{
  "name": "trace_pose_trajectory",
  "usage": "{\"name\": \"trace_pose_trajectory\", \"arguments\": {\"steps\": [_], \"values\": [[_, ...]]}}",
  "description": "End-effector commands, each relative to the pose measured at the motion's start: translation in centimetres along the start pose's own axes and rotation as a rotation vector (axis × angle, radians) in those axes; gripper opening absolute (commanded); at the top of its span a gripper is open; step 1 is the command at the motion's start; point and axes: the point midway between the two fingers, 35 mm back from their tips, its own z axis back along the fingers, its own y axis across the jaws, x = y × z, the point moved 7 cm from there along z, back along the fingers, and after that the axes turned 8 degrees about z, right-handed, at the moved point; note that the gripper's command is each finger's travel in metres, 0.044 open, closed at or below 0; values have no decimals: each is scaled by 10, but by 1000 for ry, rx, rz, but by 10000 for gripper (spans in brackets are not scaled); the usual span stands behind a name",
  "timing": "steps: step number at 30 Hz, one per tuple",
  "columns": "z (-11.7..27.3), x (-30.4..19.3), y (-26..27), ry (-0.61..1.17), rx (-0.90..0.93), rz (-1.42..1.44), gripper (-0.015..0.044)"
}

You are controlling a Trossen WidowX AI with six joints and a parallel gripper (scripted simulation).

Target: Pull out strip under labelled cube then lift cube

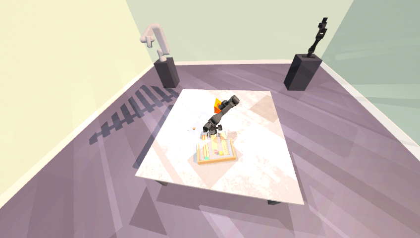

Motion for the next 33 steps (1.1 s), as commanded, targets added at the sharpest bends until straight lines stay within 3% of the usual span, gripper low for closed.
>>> {"name": "trace_pose_trajectory", "arguments": {"steps": [1,33], "values": [[-3,-10,1,15,5,-6,0],[-4,-59,7,17,5,-8,0]]}}
